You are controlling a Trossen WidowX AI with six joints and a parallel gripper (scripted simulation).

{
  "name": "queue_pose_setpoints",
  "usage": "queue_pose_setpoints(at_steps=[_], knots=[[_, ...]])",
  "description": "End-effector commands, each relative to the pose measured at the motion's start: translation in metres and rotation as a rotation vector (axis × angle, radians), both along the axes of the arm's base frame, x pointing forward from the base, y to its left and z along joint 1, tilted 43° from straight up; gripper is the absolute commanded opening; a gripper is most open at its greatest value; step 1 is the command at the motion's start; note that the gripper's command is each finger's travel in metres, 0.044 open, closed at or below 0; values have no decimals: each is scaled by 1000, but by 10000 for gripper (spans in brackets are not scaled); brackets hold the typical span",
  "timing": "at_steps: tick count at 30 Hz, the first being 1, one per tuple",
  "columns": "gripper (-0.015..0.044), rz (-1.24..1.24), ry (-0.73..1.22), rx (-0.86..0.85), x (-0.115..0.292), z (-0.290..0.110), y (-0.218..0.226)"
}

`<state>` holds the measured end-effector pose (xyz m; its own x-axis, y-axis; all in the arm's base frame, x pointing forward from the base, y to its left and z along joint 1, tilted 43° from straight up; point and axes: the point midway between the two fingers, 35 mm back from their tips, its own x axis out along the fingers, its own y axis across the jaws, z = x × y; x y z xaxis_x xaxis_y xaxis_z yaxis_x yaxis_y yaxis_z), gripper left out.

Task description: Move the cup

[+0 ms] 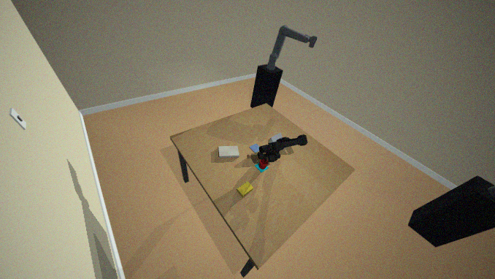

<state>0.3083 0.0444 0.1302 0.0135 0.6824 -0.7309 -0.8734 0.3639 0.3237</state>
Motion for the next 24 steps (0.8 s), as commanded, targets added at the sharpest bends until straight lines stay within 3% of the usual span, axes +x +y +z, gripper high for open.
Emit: queue_pose_setpoints(at_steps=[1,14,24], knots=[[128,3,-5,-5,1,5,-5],[128,2,-3,-3,-1,16,-15],[390,-3,1,2,-1,14,-13]])
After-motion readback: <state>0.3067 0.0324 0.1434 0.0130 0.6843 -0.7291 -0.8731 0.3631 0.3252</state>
